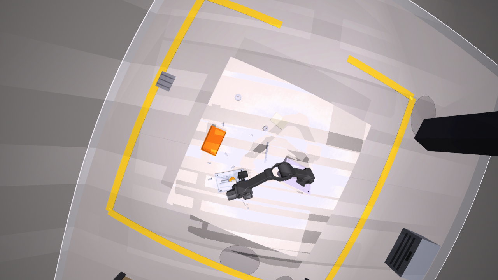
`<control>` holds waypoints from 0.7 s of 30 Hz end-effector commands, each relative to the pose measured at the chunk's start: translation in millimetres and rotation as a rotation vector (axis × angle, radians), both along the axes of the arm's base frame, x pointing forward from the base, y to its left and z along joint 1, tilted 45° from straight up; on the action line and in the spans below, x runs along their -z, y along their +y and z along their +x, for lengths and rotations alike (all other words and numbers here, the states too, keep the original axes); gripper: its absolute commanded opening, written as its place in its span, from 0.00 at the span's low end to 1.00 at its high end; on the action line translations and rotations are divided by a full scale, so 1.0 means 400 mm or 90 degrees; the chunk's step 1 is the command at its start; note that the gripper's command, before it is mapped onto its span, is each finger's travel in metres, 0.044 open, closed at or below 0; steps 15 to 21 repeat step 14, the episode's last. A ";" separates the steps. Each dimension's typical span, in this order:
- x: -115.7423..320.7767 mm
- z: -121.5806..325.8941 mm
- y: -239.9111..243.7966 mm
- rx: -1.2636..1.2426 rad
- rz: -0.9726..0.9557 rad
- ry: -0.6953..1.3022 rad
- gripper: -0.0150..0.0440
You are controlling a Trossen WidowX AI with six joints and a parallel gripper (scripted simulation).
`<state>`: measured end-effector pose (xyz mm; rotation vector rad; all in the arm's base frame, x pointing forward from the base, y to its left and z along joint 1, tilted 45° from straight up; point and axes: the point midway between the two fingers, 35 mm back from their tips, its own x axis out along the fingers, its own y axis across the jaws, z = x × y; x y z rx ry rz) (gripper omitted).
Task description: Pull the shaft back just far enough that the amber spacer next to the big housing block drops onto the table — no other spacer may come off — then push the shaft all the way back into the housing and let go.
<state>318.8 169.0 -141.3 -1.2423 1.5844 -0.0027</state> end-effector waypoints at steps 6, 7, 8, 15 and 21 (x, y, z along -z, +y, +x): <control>-0.050 -0.020 0.036 -0.001 0.010 -0.008 1.00; -0.054 -0.031 0.031 -0.001 0.010 -0.007 1.00; -0.059 -0.043 0.025 -0.001 0.010 -0.007 1.00; -0.097 -0.146 -0.033 -0.001 0.009 -0.005 1.00; -0.097 -0.146 -0.033 -0.001 0.009 -0.005 1.00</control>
